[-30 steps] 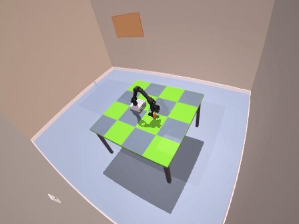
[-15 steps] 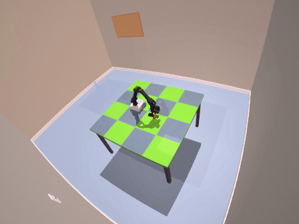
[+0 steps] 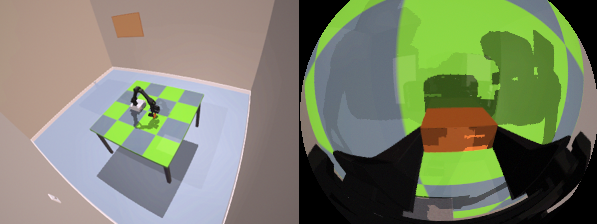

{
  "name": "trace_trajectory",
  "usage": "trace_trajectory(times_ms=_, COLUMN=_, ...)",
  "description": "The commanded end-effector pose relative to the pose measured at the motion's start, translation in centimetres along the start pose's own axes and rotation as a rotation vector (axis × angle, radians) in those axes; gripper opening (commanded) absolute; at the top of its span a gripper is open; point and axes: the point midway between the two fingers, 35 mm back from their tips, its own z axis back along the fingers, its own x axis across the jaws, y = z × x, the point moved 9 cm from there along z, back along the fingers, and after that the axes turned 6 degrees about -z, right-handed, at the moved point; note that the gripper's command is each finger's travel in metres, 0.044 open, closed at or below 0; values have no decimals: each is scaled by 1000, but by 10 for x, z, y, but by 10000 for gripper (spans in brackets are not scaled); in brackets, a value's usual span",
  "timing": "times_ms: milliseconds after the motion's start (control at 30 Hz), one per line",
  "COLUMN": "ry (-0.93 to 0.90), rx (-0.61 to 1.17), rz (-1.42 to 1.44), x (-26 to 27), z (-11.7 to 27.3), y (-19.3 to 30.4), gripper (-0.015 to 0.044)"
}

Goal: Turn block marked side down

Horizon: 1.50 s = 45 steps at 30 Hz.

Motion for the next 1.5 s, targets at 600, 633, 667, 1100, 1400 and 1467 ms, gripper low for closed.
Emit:
trace_trajectory(times_ms=600, ry=-4, rx=-55, rz=-2, x=-1, z=25, y=3, gripper=0)
trace_trajectory(times_ms=633, ry=-7, rx=-70, rz=-2, x=-1, z=24, y=4, gripper=0)
trace_trajectory(times_ms=667, ry=-9, rx=-86, rz=-3, x=-2, z=23, y=5, gripper=0)
trace_trajectory(times_ms=1100, ry=-34, rx=-286, rz=-7, x=-4, z=11, y=21, gripper=0)
trace_trajectory(times_ms=1400, ry=-47, rx=-424, rz=-5, x=-6, z=5, y=36, gripper=0)
trace_trajectory(times_ms=1467, ry=-49, rx=-455, rz=-4, x=-6, z=4, y=39, gripper=0)
